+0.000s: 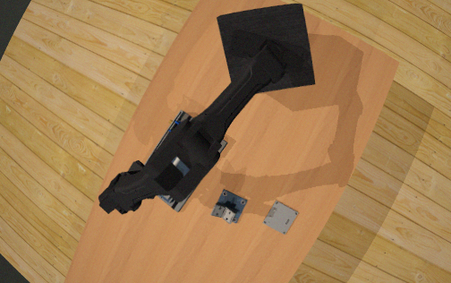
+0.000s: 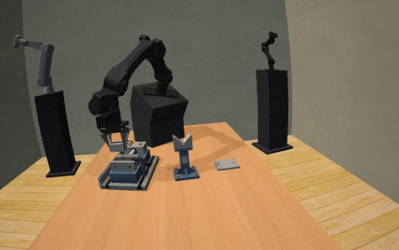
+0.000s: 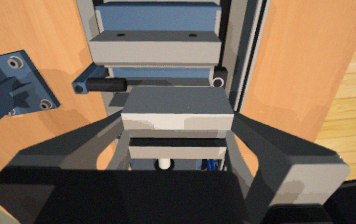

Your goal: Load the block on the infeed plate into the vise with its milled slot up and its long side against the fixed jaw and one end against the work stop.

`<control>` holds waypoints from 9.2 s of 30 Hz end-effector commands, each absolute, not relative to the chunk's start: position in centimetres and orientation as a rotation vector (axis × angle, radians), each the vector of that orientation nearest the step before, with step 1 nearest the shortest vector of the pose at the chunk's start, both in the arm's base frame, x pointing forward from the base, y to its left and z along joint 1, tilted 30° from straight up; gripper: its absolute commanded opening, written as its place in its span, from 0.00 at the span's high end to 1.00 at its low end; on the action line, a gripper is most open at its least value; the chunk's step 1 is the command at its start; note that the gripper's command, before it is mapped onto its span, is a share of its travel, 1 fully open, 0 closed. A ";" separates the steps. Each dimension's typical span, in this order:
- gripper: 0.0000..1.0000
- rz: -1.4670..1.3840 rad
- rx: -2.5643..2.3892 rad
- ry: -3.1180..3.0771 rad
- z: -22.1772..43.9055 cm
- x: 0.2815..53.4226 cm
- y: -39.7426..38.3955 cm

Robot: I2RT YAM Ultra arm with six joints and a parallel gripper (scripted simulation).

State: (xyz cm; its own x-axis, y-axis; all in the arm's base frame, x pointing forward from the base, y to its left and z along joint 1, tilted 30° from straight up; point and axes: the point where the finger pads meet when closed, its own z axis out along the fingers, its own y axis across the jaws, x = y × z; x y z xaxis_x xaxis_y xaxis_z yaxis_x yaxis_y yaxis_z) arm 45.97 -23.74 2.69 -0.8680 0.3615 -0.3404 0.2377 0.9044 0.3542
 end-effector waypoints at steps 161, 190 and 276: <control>1.00 0.384 0.448 2.620 2.1 47.2 -24.4; 1.00 0.391 0.454 2.626 1.4 47.0 -23.9; 1.00 0.383 0.458 2.617 1.3 47.2 -24.3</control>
